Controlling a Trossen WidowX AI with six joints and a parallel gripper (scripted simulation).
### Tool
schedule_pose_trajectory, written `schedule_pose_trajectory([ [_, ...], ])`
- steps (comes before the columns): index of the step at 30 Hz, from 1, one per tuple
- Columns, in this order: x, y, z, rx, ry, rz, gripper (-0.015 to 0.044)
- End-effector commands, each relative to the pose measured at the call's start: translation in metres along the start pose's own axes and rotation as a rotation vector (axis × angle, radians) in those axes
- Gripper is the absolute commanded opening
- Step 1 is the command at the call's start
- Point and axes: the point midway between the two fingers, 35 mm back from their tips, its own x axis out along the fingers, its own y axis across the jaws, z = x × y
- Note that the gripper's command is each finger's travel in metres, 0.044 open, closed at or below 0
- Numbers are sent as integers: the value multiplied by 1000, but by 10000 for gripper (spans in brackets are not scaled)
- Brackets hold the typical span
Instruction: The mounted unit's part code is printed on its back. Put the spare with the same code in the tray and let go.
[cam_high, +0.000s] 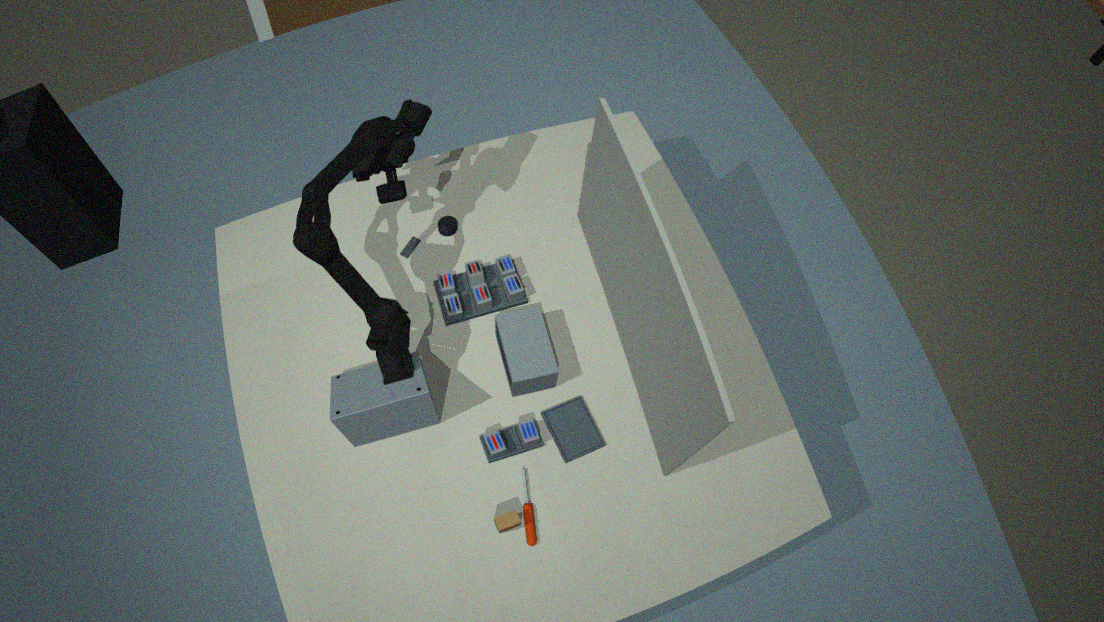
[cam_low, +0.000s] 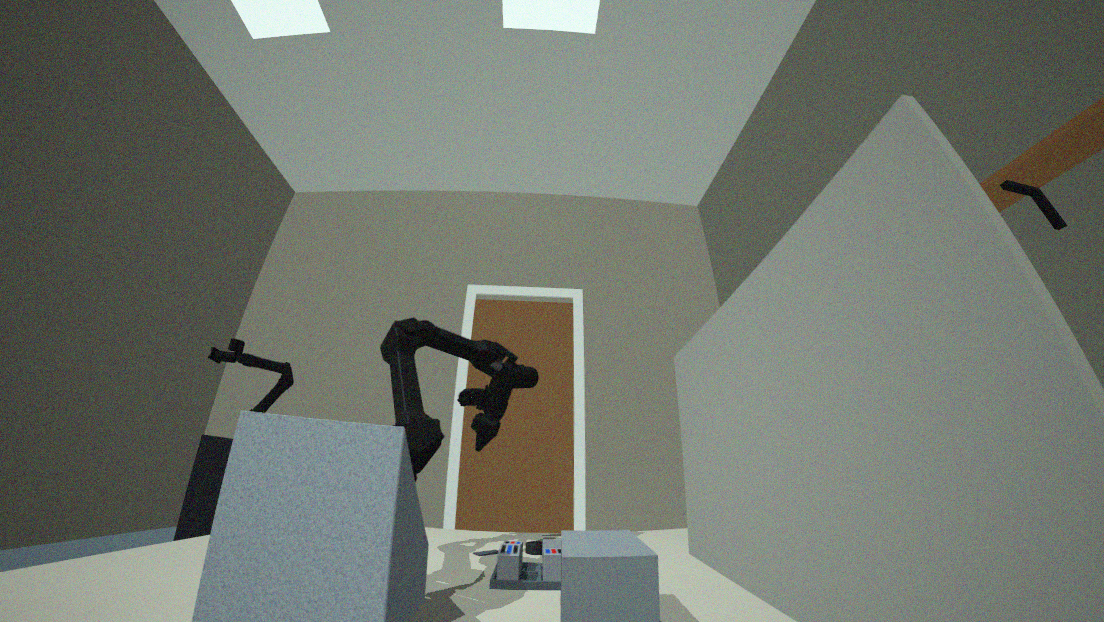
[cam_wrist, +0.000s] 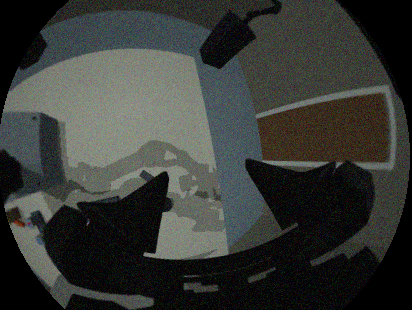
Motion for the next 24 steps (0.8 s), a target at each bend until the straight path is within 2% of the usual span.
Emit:
schedule_pose_trajectory([
  [1, -8, 16, -55, 216, 139, 46, 440],
  [9, -43, 67, -151, 782, 363, 65, 440],
  [12, -63, 100, -178, 901, 450, 75, 440],
  [20, -109, 158, -225, 1408, 591, 8, 440],
  [24, -152, 215, -250, 1849, 695, -90, 440],
])
